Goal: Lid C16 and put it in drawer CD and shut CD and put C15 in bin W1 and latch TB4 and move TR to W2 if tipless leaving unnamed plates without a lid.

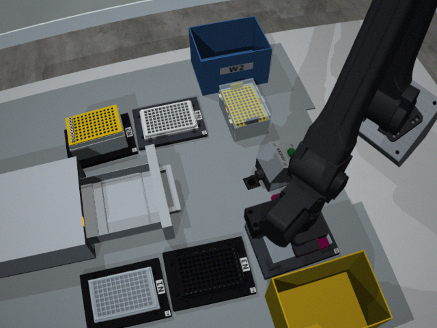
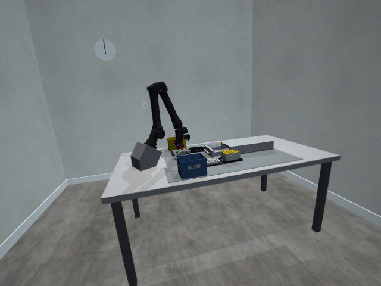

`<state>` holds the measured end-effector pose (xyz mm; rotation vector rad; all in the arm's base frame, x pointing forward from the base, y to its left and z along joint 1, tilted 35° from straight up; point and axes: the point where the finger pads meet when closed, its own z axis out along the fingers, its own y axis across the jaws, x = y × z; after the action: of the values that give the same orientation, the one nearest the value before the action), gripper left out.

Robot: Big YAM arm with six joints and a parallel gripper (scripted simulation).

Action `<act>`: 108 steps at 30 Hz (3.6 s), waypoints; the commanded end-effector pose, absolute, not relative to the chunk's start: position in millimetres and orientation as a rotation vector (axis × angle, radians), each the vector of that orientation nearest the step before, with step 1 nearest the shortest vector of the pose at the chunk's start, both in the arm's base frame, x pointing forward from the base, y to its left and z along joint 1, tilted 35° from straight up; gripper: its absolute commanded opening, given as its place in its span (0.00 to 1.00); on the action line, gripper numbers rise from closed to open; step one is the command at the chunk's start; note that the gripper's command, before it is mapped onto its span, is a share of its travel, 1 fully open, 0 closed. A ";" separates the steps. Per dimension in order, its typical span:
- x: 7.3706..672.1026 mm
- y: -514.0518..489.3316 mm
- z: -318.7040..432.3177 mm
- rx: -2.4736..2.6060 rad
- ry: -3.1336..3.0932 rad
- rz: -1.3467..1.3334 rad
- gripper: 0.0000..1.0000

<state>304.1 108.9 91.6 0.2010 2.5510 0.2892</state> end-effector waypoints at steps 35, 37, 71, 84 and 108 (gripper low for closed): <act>291.5 107.9 156.2 0.203 2.491 0.322 0.00; 289.6 108.2 158.6 0.200 2.491 0.324 0.00; 265.6 100.9 194.9 0.200 2.486 0.328 0.00; 256.4 98.6 207.8 0.198 2.484 0.330 0.00; 265.1 91.8 222.7 0.332 2.477 0.360 0.00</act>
<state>244.5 89.6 188.4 0.2553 2.5445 0.3175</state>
